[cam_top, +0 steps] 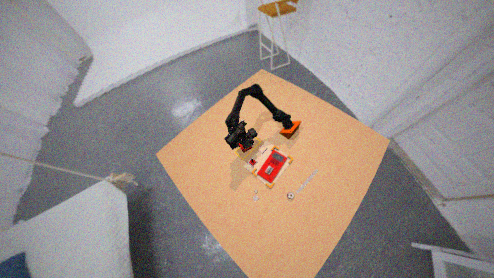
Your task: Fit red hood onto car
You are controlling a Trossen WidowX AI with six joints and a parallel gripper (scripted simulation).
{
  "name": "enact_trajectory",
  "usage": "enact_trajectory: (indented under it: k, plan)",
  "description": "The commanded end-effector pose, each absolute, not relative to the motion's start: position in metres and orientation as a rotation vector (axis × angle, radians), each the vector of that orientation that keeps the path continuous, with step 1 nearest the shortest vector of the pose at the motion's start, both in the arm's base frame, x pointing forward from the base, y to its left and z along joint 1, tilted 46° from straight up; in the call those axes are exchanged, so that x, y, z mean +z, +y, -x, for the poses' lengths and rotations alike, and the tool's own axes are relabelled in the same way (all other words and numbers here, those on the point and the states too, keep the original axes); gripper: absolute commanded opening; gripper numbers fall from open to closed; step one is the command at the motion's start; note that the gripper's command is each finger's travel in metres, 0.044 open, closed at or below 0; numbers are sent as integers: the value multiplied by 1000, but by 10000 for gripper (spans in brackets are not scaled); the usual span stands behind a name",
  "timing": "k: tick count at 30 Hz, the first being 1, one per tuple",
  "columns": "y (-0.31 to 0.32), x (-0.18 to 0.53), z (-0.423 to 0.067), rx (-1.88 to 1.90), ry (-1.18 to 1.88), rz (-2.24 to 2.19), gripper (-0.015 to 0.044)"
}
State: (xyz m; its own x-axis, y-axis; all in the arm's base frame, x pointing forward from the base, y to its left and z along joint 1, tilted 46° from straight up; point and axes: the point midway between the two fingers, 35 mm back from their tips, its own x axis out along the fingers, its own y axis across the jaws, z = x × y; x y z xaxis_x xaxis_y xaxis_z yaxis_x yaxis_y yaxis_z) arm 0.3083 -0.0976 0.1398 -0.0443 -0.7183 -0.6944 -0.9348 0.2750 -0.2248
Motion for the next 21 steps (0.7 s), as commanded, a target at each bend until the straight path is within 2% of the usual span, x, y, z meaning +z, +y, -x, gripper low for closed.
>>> enact_trajectory:
  k: [1, 15, 21]
  plan:
    - [-86, 150, -310, 377, 1807, 1498, 0]
    - [-67, 168, -311, 381, 1813, 1503, 0]
    - [-67, 169, -312, 518, 1818, 1599, 0]
